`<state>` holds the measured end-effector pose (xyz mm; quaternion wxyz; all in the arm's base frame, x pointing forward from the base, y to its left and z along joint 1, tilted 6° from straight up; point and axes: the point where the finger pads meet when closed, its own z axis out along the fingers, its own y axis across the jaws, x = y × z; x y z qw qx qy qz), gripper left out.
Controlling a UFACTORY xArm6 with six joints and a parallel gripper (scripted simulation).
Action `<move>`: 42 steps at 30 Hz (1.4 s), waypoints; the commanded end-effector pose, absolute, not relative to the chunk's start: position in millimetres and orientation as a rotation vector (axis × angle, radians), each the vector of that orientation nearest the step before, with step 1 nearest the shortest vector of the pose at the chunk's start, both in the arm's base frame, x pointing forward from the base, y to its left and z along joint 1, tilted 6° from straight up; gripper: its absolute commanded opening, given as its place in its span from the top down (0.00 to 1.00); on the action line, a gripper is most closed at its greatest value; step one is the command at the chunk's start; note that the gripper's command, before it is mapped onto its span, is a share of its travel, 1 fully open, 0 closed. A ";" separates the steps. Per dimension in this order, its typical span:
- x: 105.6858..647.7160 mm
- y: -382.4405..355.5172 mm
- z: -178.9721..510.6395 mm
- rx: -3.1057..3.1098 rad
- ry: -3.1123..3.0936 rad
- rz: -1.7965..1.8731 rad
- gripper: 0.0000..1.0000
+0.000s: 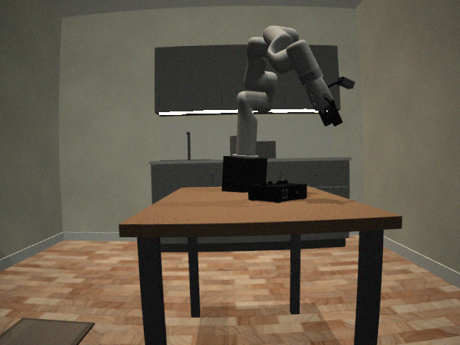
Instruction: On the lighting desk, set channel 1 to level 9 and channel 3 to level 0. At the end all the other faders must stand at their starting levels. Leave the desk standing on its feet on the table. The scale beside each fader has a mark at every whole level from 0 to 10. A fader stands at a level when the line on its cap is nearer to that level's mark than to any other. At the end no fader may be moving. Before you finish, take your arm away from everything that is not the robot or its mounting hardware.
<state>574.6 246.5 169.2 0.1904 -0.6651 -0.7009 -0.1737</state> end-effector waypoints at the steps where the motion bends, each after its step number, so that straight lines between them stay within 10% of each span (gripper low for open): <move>1: 575.8 246.7 171.8 -1.869 -1.972 -0.494 0.00; 42: 462.1 105.7 86.9 -2.204 -2.157 -0.209 0.00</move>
